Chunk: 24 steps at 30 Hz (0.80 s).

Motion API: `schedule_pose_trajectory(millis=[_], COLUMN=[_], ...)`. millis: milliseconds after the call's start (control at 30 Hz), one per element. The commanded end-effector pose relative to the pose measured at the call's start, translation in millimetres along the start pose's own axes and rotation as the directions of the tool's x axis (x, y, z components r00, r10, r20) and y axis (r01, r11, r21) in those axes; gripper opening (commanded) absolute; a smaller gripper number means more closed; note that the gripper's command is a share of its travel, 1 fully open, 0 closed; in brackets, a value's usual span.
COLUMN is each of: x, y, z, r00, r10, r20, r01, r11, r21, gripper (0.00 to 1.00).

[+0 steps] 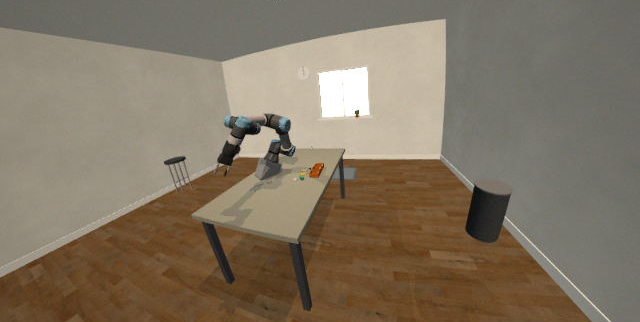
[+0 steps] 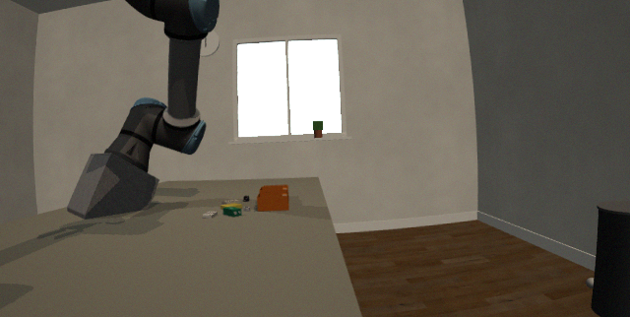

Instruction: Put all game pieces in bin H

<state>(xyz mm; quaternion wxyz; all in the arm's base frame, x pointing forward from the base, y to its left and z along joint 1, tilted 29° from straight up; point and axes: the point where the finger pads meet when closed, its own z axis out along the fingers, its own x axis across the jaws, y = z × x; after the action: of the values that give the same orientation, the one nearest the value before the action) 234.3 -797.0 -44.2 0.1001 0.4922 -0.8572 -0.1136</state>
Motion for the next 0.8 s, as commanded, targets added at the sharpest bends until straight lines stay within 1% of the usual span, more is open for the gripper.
schedule_pose_trajectory(millis=[0,533,567,767], x=[0.9,0.9,-3.5,-30.4], y=[0.4,0.4,-1.8,-14.7], z=[-1.2,-1.2,5.5,45.6], r00=[1.0,1.0,1.0,1.0], r10=[0.001,0.001,0.001,0.001], r20=[-0.002,-0.002,-0.002,-0.002], r01=[-0.001,-0.001,-0.001,-0.001], r11=[1.0,1.0,1.0,1.0], r21=[0.001,0.001,0.001,0.001], gripper=[1.0,1.0,0.31,0.31])
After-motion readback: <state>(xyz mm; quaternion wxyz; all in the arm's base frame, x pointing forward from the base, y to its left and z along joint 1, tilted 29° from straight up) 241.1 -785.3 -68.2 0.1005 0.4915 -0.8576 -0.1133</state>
